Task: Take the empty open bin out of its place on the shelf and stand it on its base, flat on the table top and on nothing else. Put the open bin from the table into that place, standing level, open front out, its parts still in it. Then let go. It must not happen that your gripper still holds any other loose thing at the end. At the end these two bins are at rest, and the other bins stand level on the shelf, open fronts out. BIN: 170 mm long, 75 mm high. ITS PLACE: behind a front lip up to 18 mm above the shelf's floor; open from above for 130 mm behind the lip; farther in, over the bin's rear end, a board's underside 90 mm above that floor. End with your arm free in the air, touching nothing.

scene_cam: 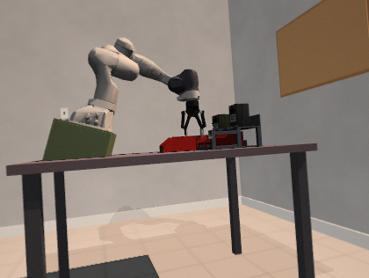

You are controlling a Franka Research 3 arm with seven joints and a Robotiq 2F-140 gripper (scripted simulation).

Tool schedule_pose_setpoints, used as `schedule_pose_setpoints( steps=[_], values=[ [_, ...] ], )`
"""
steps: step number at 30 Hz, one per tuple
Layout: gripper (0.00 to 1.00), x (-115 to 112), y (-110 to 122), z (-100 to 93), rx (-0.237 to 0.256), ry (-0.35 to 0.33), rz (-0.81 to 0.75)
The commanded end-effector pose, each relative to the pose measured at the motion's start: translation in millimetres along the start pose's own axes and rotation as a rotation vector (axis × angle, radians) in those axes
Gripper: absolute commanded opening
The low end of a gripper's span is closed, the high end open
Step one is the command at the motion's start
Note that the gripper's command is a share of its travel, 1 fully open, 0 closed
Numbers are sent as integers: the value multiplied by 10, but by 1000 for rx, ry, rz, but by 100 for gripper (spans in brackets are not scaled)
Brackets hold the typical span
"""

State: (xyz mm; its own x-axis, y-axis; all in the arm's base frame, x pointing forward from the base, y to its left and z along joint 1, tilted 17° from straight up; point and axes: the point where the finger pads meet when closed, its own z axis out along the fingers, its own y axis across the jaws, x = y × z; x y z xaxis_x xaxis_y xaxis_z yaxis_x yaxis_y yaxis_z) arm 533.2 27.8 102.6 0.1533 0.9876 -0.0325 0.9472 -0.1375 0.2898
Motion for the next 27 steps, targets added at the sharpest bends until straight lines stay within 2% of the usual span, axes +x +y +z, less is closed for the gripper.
schedule_pose_setpoints(
  steps=[1,27],
  values=[
    [57,-6,12,12,-3,-2,-5],
    [57,-6,12,144,-3,-2,-5]
  ],
)
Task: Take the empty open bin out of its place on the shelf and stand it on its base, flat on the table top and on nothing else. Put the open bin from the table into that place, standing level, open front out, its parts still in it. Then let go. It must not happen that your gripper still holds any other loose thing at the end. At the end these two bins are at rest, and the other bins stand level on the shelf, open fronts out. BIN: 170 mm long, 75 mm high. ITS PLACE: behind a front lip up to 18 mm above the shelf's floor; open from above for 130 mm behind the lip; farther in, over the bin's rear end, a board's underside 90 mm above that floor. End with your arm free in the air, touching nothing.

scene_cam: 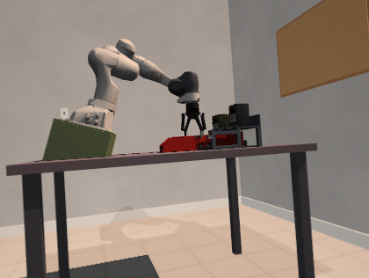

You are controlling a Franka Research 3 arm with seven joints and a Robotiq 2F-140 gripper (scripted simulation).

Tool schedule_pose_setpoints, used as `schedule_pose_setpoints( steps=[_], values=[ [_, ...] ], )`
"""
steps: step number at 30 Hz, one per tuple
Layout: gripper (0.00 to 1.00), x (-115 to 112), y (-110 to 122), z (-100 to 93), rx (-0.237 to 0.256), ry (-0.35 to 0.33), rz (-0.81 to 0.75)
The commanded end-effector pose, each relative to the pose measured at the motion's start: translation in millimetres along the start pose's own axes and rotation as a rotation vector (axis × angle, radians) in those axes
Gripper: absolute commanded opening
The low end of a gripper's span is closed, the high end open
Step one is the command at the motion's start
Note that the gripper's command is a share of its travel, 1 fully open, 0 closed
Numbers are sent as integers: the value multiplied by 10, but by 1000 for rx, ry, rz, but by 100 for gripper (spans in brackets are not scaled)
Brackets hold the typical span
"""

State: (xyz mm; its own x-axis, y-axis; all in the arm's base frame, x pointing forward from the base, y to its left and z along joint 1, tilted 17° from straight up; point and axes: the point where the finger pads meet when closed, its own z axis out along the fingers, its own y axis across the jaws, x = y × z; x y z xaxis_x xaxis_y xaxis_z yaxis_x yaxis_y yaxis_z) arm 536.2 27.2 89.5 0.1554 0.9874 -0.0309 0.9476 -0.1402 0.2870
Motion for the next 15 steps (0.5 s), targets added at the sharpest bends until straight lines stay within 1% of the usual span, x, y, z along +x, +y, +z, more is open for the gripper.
schedule_pose_setpoints(
  steps=[1,15],
  values=[
    [57,-8,21,15,-6,-3,-8],
    [57,-8,21,61,-6,-3,-8]
  ],
)
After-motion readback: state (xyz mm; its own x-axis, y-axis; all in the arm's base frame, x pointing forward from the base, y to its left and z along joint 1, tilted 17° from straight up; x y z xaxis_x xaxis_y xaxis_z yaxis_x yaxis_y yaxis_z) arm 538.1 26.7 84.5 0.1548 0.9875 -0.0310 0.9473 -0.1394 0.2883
